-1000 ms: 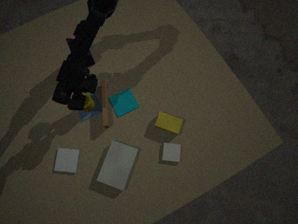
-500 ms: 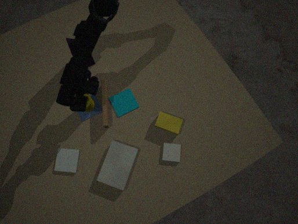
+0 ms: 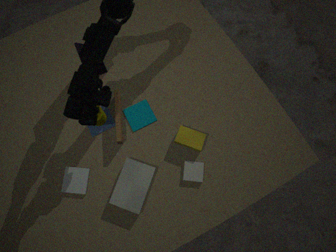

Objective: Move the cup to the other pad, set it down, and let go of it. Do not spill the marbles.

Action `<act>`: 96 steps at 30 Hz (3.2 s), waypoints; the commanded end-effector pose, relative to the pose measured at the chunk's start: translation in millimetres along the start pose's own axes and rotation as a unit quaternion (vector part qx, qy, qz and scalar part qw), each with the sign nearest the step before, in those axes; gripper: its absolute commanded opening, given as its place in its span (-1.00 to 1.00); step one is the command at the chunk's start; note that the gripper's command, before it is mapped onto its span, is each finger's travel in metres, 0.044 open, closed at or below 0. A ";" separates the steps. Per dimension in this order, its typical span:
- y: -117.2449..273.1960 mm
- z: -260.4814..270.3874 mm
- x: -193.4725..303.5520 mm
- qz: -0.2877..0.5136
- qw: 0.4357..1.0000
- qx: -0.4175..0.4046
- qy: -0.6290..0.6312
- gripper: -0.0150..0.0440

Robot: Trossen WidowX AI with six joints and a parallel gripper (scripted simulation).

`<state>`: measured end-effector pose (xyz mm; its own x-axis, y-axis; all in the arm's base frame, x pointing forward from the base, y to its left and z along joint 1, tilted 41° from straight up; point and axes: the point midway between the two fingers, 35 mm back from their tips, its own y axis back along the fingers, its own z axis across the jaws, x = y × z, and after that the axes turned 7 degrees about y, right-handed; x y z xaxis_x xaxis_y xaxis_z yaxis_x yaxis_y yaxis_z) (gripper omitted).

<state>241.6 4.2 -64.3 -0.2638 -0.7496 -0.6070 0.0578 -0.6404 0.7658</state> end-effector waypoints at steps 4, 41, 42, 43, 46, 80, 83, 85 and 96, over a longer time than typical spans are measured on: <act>0.3 -0.2 -0.1 0.000 1.000 0.000 0.000 -0.36; 62.2 0.4 0.7 -0.003 1.000 0.001 -0.007 -0.49; 62.2 0.4 0.7 -0.003 1.000 0.001 -0.007 -0.49; 62.2 0.4 0.7 -0.003 1.000 0.001 -0.007 -0.49; 62.2 0.4 0.7 -0.003 1.000 0.001 -0.007 -0.49; 63.7 0.4 -76.0 -0.002 1.000 0.000 -0.004 -0.49; 63.8 0.7 -83.9 -0.003 1.000 0.000 -0.003 -0.49; 63.9 0.9 -89.1 -0.003 1.000 0.000 -0.003 -0.49; 64.4 2.0 -117.6 -0.003 1.000 0.000 -0.003 -0.49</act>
<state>271.4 46.8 50.8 -0.2687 -0.7474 -0.6076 0.0628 -0.6430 0.7633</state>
